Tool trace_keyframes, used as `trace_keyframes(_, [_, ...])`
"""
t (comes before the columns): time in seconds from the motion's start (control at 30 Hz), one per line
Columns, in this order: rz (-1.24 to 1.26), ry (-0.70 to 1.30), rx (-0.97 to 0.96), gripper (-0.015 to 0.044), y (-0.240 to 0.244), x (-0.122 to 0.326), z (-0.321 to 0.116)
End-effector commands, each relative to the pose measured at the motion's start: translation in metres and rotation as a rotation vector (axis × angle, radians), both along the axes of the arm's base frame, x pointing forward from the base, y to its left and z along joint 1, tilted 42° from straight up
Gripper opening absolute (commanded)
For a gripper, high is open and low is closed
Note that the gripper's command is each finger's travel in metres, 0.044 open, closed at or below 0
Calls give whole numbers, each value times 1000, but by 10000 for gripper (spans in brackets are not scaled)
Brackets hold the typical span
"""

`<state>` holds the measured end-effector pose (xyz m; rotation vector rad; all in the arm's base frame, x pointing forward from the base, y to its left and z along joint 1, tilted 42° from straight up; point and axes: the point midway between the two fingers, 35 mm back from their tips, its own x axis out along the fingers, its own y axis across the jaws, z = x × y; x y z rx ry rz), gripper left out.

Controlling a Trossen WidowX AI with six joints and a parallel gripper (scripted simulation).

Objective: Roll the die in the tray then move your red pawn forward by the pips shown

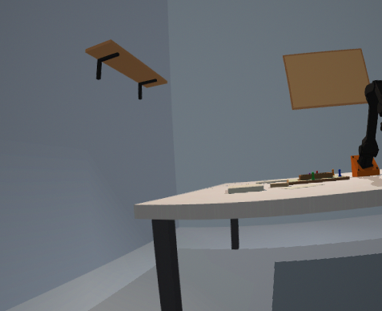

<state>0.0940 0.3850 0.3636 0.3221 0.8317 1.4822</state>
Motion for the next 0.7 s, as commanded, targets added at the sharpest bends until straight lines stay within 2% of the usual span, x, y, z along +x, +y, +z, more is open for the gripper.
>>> trace_keyframes(0.0, [-170,-58,-5,275,-15,62,-4])
trace_keyframes(0.33, [-566,-28,-107,275,-75,204,-39])
trace_keyframes(0.67, [-929,107,-252,275,-181,318,-100])
